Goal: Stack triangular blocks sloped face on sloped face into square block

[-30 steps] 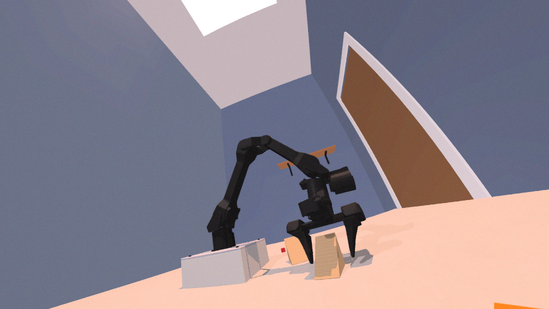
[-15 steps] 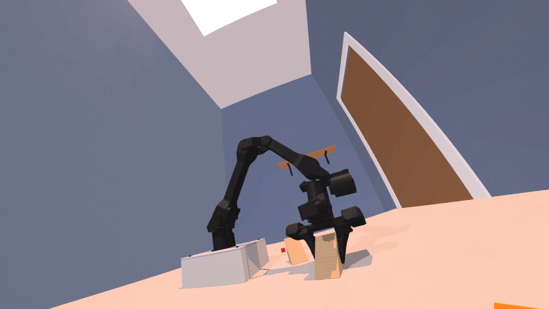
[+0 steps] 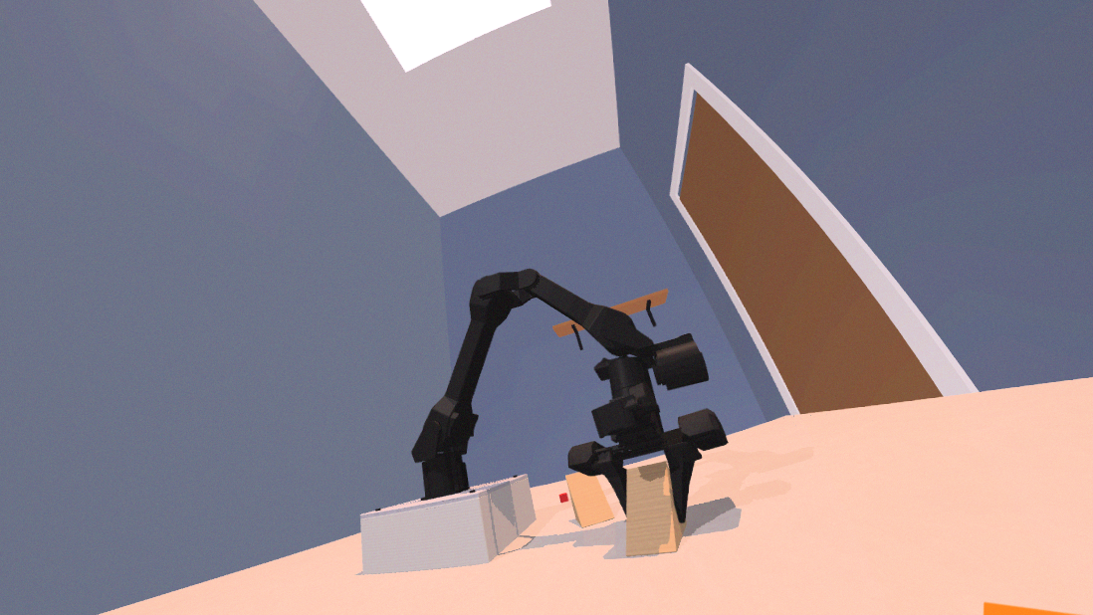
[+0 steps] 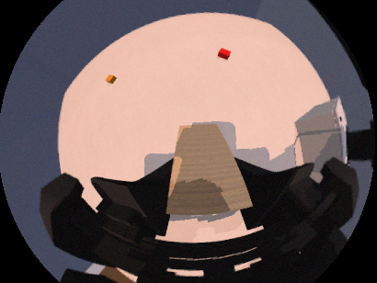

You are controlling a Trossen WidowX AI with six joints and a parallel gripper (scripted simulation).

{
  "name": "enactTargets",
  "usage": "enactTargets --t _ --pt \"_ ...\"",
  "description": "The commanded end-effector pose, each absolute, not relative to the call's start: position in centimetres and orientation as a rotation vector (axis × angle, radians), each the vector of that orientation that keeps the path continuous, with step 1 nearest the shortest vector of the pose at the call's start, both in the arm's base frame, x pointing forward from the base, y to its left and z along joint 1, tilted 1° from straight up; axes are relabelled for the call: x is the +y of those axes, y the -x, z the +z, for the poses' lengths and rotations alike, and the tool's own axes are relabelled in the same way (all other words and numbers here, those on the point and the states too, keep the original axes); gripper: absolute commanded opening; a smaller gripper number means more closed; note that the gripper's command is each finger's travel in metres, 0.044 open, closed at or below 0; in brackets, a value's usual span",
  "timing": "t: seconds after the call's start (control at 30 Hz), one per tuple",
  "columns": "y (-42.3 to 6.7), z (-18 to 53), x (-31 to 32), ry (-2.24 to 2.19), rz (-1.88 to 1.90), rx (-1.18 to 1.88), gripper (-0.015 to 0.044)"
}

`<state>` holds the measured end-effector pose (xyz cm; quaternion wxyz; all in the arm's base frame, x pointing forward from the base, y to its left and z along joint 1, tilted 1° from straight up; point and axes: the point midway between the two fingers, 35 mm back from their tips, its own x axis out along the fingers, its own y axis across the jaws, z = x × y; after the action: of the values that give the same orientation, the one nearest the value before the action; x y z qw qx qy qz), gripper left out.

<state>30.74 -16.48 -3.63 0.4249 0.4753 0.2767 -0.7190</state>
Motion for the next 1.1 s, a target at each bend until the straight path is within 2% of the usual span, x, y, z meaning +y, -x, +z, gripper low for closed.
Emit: enactTargets --t 0.0,1.07 --pt "-30.5 -3.2 -16.9 -1.257 -1.764 0.732 0.0" --pt "-27.8 -0.6 -21.6 -2.0 -1.201 1.171 0.0"
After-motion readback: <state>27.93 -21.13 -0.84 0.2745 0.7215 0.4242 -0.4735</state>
